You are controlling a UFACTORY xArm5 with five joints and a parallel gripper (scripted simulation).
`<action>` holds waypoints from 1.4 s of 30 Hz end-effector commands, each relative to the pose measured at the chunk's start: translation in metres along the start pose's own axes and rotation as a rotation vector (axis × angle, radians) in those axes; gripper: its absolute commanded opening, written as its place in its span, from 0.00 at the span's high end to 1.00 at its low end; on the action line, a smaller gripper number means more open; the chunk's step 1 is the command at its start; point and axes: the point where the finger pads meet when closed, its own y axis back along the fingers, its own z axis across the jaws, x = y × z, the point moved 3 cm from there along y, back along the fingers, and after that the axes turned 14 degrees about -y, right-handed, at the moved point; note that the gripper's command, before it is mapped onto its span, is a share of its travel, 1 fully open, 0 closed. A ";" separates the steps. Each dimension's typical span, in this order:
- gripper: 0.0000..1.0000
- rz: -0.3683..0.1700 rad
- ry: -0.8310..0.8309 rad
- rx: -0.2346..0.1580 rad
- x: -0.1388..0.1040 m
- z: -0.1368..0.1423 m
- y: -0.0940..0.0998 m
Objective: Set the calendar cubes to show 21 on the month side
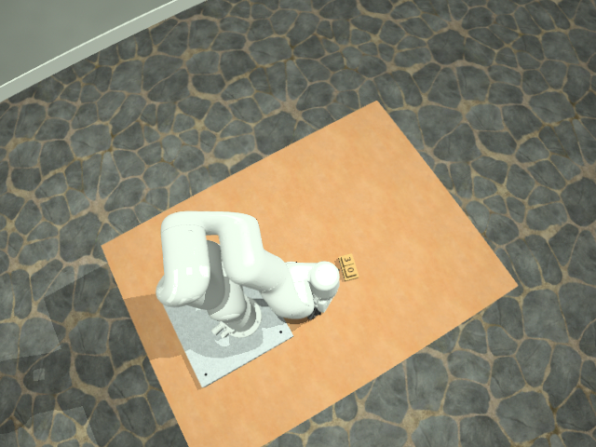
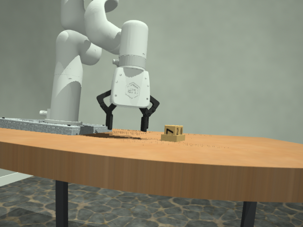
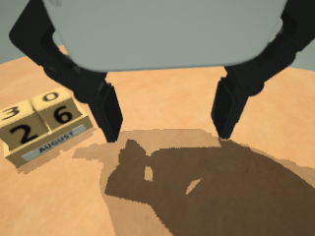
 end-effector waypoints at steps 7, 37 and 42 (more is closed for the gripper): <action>0.00 -0.001 0.000 -0.002 -0.001 0.001 0.001; 0.00 -0.001 0.000 -0.002 0.000 0.001 0.002; 0.00 -0.001 0.000 -0.002 0.000 0.001 0.013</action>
